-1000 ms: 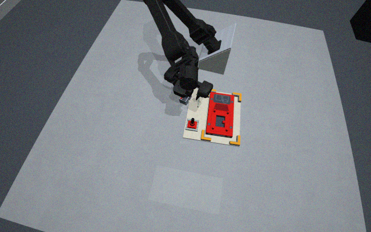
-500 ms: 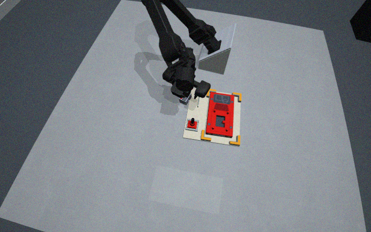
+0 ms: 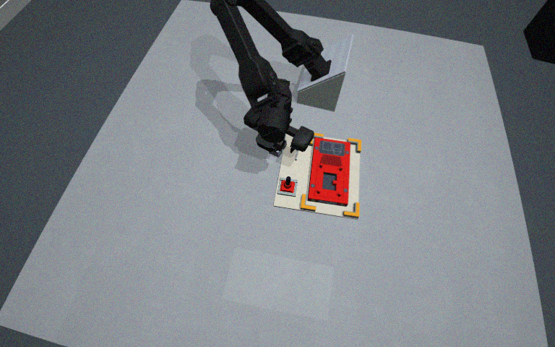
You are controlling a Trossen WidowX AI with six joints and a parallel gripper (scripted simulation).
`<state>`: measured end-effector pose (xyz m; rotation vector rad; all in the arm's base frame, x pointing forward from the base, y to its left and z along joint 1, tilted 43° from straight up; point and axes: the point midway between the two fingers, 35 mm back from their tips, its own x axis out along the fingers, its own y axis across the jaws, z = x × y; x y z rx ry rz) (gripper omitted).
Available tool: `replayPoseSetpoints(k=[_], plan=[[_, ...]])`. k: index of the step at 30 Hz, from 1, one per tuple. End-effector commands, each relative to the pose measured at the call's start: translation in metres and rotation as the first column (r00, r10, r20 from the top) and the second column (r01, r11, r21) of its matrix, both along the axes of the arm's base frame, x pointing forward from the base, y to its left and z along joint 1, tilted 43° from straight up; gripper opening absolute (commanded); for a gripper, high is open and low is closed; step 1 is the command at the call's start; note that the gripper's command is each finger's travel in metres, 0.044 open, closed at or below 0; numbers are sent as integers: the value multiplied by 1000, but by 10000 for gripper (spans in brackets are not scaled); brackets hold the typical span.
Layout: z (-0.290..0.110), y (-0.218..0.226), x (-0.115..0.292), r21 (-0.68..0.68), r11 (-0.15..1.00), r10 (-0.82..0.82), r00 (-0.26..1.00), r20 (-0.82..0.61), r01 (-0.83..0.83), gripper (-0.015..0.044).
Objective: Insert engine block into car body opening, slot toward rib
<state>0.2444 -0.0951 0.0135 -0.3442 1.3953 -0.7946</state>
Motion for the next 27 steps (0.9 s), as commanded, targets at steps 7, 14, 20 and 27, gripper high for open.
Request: replayPoseSetpoints(k=[7,14,20,27], plan=[[-9,-10,-2,-7,1000,2,1000,-4,-2,440],[-9,-10,-2,-7,1000,2,1000,-4,-2,256],[-9,-10,-2,-7,1000,2,1000,-4,-2,157],[-9,-10,-2,-7,1000,2,1000,-4,-2,91]])
